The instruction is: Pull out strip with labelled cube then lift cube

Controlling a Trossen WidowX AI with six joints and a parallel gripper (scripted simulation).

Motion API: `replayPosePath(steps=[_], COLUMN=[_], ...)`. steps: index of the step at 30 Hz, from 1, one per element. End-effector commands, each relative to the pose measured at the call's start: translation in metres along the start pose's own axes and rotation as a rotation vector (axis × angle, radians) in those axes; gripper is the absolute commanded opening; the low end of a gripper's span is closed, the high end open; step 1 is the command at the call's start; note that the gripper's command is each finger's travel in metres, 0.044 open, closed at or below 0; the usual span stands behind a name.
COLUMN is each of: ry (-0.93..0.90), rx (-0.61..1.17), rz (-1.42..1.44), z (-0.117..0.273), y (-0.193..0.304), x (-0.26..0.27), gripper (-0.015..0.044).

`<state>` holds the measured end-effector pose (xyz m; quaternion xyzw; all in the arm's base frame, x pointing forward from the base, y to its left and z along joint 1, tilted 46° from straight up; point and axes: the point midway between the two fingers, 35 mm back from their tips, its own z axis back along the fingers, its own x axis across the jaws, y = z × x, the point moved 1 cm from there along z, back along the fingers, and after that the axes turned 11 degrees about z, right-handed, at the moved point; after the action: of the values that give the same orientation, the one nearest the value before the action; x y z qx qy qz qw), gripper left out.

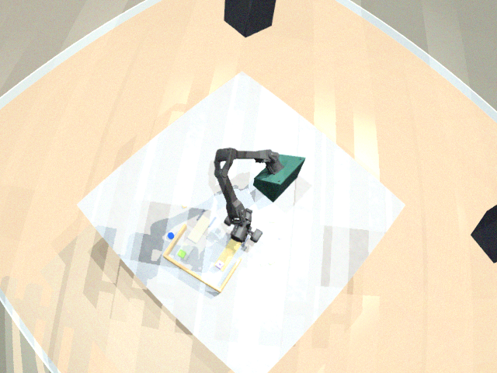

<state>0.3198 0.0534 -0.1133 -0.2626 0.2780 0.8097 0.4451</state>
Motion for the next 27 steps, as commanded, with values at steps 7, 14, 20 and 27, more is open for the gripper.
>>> replayPosePath(steps=[7,14,20,27], ry=[-0.005,-0.005,-0.005,-0.005], rx=[0.025,0.026,0.026,0.027], rz=[0.008,0.008,0.009,0.009], z=[-0.005,-0.005,-0.005,-0.004], y=[0.024,0.034,0.042,0.051], x=[0.004,0.006,0.007,0.009], gripper=[0.0,0.0,0.0,0.0])
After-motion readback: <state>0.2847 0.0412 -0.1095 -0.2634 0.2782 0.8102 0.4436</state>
